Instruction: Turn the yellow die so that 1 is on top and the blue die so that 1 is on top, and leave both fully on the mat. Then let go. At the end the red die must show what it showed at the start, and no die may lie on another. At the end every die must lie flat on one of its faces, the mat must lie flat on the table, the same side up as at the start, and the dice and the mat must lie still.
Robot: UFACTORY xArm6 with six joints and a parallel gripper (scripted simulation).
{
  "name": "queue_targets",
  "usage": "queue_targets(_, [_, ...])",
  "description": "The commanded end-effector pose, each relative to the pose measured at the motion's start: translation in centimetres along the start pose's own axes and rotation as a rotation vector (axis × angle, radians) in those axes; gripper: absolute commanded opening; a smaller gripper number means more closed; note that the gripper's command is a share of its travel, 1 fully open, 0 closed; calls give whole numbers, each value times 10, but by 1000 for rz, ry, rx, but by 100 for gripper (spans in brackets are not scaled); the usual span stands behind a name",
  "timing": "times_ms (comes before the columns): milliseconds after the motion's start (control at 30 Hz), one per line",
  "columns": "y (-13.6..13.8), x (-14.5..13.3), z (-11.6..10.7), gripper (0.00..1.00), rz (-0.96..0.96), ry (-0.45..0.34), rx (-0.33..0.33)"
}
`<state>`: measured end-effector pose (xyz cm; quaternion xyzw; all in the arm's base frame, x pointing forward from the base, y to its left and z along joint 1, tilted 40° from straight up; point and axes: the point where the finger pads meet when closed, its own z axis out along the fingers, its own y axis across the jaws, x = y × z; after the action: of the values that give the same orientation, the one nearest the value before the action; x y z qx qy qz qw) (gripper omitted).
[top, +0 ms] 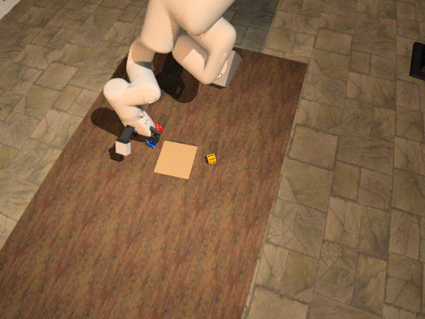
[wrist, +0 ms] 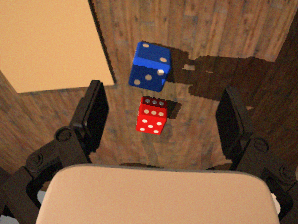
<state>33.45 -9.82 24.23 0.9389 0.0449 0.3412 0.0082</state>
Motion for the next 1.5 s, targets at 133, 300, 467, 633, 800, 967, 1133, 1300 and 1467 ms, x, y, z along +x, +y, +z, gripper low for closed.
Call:
queue_targets(133, [0, 40, 1, 100, 0, 0, -3])
queue_targets(300, [0, 41, 1, 100, 0, 0, -3])
queue_targets(467, [0, 41, 1, 100, 0, 0, -3])
queue_targets(633, [0, 41, 1, 100, 0, 0, -3])
queue_targets(800, [0, 41, 1, 100, 0, 0, -3])
queue_targets(967, [0, 41, 1, 100, 0, 0, -3])
queue_targets(1133, [0, 41, 1, 100, 0, 0, -3])
queue_targets(1300, [0, 41, 1, 100, 0, 0, -3])
queue_targets(1467, [0, 41, 1, 100, 0, 0, -3])
